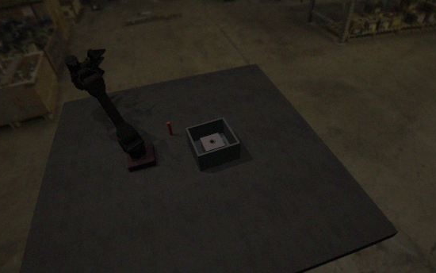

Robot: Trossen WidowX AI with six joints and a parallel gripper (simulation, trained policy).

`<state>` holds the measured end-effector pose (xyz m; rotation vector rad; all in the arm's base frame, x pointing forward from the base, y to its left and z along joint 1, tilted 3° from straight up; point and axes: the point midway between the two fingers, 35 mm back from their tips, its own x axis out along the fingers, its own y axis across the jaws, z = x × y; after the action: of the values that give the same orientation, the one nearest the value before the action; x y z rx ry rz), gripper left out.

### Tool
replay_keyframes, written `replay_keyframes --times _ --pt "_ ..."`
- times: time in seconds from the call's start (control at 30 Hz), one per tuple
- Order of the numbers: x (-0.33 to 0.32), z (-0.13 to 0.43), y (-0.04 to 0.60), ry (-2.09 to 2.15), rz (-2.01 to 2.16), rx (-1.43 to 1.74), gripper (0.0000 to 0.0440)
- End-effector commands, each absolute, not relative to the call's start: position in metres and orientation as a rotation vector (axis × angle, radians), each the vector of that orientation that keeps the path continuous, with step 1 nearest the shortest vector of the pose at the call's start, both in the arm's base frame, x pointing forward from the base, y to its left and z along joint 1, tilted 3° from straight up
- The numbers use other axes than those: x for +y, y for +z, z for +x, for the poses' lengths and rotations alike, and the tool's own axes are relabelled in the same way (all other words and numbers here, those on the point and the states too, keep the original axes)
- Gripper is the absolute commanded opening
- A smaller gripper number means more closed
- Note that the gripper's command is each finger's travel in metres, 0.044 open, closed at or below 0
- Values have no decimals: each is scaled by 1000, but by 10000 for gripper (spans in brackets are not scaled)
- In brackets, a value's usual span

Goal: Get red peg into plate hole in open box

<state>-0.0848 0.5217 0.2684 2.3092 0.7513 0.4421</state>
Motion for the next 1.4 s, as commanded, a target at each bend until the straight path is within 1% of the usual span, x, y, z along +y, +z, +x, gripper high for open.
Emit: replay_keyframes --times 0.0,0.03,0.33,0.73,1.07,1.37 --pt "523 -82 270 456 2275 746 421" --pt "524 -78 271 469 2241 740 440" --pt "535 -32 275 553 1929 690 440" --pt "531 41 260 559 1506 668 440" --pt "502 103 236 491 1160 702 440" --pt "454 153 209 383 867 782 440"
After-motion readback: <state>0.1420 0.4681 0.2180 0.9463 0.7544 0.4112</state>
